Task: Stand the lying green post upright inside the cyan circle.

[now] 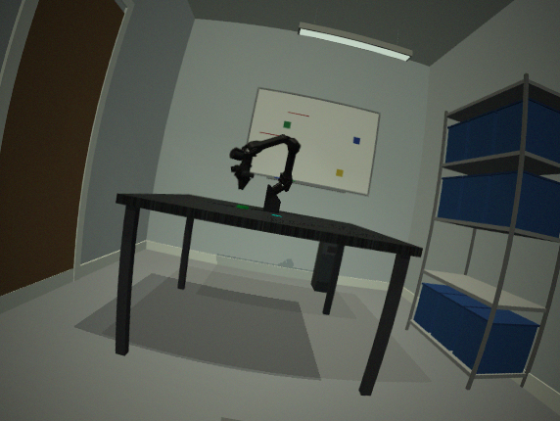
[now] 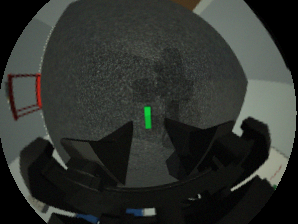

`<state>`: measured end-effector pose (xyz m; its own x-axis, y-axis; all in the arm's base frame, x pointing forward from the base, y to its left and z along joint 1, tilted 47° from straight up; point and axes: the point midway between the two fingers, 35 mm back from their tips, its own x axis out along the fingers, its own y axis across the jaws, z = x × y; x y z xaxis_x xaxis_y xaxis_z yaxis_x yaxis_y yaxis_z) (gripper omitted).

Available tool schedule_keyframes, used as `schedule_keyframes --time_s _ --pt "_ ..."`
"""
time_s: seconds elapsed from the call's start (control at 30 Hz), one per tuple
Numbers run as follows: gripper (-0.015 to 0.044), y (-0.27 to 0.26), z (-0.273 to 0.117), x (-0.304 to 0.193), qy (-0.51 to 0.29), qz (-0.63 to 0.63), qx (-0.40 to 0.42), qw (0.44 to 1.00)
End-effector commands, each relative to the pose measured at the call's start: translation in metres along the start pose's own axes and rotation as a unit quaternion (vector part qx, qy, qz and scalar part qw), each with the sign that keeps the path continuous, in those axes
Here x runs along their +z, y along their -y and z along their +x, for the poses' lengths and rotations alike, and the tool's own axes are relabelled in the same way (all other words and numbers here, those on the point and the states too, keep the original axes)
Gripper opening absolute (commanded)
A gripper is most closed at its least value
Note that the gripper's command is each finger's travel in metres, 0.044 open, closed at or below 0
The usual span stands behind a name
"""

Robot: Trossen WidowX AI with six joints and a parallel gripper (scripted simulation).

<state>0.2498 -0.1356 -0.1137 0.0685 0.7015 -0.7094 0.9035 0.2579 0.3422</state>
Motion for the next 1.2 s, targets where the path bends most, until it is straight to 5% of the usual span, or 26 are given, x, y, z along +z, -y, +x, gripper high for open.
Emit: schedule_keyframes --time_s 0.0,0.27,0.53,1.17 --pt "0.0233 0.000 0.038 -0.005 -0.013 0.005 -0.003 1.000" --pt "0.0233 0.003 0.095 -0.013 -0.016 0.004 -0.001 1.000" --pt "0.0022 0.003 0.095 -0.013 -0.016 0.004 -0.001 1.000" --pt "0.0022 0.001 0.052 -0.006 -0.013 0.005 -0.002 1.000"
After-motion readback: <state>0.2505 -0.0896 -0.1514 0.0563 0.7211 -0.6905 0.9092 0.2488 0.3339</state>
